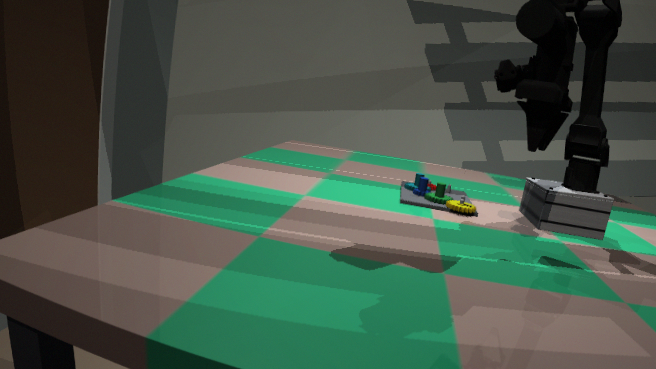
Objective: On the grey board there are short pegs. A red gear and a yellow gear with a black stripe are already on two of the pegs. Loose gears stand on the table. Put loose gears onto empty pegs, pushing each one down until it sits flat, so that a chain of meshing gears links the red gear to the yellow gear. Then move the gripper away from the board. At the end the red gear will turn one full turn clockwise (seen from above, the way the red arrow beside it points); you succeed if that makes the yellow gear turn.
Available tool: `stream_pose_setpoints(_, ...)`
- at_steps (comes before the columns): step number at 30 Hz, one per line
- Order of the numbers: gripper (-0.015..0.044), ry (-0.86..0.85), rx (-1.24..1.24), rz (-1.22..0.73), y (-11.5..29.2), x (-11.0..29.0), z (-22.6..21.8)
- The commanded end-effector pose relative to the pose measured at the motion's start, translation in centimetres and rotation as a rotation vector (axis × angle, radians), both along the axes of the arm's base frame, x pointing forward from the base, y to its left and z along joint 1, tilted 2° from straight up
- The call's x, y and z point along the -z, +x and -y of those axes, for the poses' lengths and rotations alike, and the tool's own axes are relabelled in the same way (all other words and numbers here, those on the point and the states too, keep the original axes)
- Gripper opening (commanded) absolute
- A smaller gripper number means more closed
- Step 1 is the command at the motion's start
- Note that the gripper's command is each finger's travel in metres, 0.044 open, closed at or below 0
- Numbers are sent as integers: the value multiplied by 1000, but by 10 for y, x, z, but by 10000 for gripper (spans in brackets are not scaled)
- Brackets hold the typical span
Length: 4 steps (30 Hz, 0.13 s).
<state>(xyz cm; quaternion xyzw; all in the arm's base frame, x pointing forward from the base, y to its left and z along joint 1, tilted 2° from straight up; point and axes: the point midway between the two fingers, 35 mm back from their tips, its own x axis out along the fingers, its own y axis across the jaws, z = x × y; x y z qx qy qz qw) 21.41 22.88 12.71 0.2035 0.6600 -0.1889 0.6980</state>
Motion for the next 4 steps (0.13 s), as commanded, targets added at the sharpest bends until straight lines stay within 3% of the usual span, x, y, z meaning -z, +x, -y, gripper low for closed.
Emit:
stream_pose_setpoints(1, 440, -6, 4, -5, 0, 2, 0)
stream_pose_setpoints(4, 440, -6, 4, -5, 0, 2, 0)
